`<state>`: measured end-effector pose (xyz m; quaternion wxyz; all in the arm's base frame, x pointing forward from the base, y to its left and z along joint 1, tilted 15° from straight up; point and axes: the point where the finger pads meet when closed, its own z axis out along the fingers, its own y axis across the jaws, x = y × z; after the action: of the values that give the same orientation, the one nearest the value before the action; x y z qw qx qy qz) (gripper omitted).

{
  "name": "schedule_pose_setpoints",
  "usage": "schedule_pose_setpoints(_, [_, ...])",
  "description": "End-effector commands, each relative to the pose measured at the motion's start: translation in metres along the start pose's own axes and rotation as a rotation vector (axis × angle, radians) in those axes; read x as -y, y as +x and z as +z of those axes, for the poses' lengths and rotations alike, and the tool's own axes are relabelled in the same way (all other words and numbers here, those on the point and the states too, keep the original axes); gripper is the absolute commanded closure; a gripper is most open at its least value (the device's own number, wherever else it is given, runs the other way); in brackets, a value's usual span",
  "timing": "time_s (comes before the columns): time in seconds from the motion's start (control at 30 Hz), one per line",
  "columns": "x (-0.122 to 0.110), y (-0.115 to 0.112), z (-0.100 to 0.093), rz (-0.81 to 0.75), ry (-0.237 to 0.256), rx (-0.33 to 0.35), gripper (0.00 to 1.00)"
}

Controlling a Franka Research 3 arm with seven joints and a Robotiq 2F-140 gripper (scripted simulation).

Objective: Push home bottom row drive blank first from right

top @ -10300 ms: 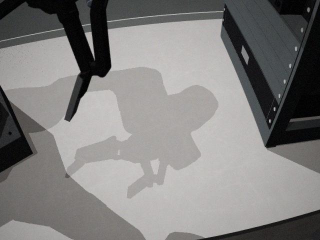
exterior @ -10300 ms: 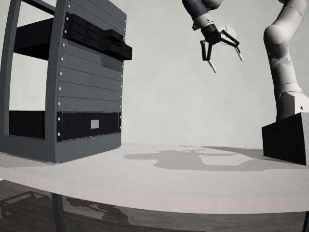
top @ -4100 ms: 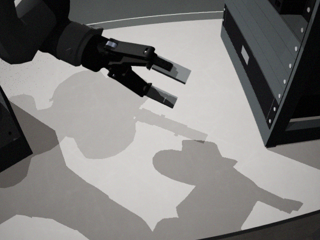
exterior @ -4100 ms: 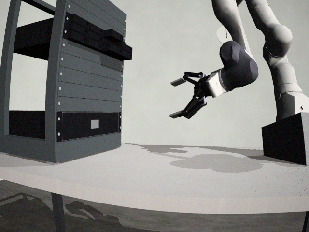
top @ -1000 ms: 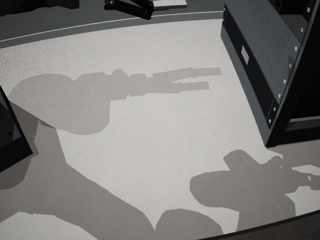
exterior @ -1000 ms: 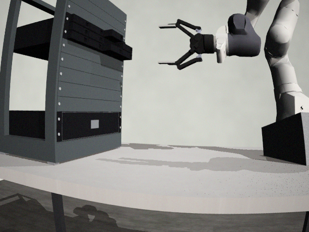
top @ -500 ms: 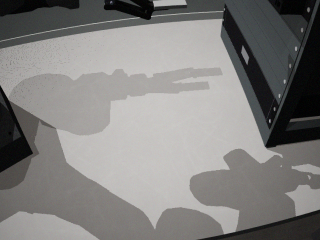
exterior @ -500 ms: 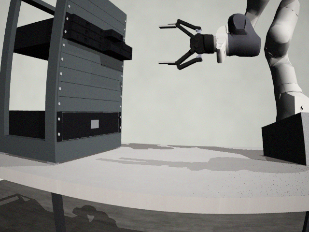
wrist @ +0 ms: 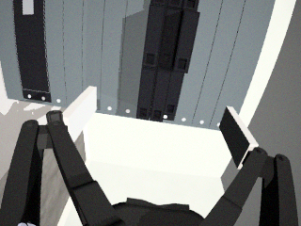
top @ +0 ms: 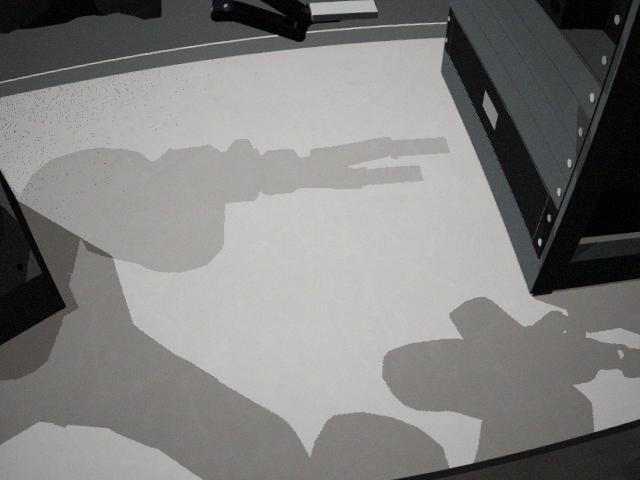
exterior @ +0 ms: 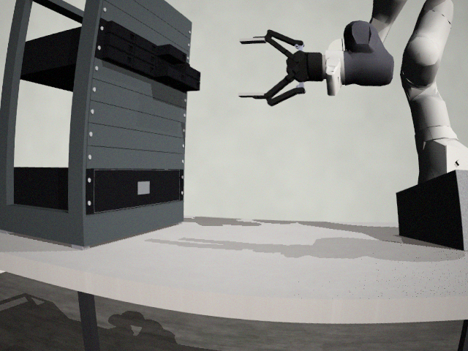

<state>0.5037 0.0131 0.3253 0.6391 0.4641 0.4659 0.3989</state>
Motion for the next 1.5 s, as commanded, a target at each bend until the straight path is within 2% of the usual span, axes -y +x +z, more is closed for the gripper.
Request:
schedule_pose_setpoints(0.0, [-0.001, -0.004, 0.007, 0.004, 0.001, -0.001, 0.0])
schedule_pose_setpoints(0.37, [-0.009, -0.032, 0.058, 0.004, 0.001, -0.001, 0.0])
schedule_pose_setpoints(0.43, [-0.009, -0.032, 0.058, 0.004, 0.001, -0.001, 0.0])
schedule_pose_setpoints(0.63, [-0.015, -0.049, 0.087, 0.007, 0.0, 0.008, 0.0])
schedule_pose_setpoints(0.77, [-0.017, -0.056, 0.1, 0.008, -0.006, 0.024, 0.0])
schedule_pose_setpoints(0.93, [-0.018, -0.06, 0.106, 0.002, -0.008, 0.027, 0.0])
schedule_pose_setpoints(1.47, [-0.018, -0.06, 0.107, 0.001, -0.008, 0.027, 0.0])
